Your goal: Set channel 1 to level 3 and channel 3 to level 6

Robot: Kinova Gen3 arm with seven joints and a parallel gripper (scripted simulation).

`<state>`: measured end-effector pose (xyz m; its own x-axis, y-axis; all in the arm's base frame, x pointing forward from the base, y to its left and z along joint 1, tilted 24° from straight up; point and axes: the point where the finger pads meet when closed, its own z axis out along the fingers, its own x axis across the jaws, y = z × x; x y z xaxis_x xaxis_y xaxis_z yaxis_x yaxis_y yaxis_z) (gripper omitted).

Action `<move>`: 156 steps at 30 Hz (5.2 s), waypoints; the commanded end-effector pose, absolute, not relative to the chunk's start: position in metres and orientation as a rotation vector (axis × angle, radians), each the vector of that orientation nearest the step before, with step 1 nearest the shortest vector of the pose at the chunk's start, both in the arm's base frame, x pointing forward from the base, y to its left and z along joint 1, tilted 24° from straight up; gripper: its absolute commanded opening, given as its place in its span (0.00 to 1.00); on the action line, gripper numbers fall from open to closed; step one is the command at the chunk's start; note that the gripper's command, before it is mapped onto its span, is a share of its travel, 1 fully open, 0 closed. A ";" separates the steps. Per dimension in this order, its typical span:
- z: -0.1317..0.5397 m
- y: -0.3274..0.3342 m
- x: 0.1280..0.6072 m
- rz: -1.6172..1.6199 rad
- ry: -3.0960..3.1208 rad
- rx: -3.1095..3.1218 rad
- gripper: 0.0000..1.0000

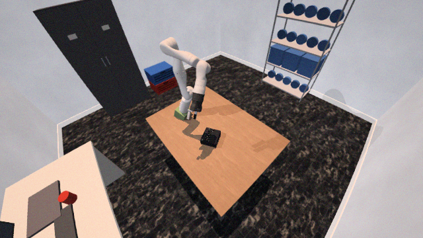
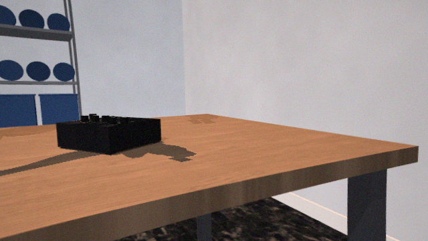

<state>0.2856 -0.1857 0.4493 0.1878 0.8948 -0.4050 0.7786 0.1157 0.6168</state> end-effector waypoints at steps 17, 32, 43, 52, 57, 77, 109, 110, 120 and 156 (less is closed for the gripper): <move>0.435 -0.173 0.295 0.205 1.661 1.678 1.00; 0.424 -0.164 0.300 0.223 1.694 1.690 1.00; 0.414 -0.156 0.305 0.240 1.726 1.702 1.00; 0.404 -0.148 0.309 0.257 1.756 1.715 1.00; 0.404 -0.148 0.309 0.257 1.756 1.715 1.00; 0.385 -0.131 0.317 0.291 1.810 1.740 1.00; 0.368 -0.116 0.323 0.324 1.859 1.764 1.00; 0.368 -0.116 0.323 0.324 1.859 1.764 1.00; 0.361 -0.108 0.326 0.340 1.881 1.776 1.00; 0.340 -0.087 0.333 0.385 1.939 1.812 1.00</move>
